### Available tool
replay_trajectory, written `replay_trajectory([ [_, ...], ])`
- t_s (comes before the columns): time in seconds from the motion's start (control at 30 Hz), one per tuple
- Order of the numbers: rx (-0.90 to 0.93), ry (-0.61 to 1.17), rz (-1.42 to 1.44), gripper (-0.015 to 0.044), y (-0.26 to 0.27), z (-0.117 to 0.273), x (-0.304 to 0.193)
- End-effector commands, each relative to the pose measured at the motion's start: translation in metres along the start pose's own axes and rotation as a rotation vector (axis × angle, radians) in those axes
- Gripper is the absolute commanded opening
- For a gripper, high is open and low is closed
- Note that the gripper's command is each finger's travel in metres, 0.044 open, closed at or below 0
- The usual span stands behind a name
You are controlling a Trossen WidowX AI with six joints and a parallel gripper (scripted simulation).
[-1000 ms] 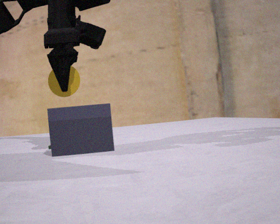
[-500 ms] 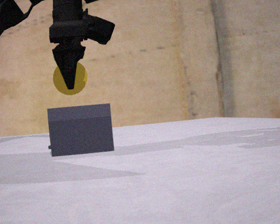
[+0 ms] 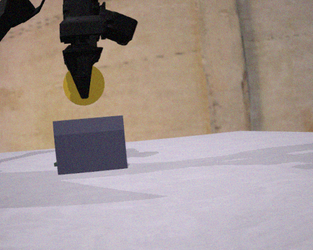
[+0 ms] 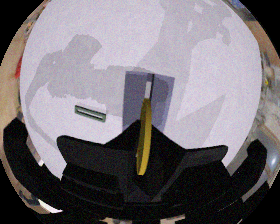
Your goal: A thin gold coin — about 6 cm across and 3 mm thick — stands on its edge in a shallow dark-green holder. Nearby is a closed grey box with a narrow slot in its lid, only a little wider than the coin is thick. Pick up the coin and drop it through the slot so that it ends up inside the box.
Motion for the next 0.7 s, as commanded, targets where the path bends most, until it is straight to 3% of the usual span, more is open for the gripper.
replay_trajectory([
  [0.0,-0.002,0.001,0.003,0.0005,-0.0045,-0.0005,0.0019],
  [0.67,0.0,0.0,0.008,0.0,-0.0054,-0.0015,0.0028],
])
Point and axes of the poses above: the point midway between the two fingers, 35 mm back from their tips, its own z axis back along the fingers, its own y axis across the jaws, x = y × z, the point moved 4 cm from there along z, back along the fingers, and after that the axes turned 12 degrees about -z, right-handed, at the moved point
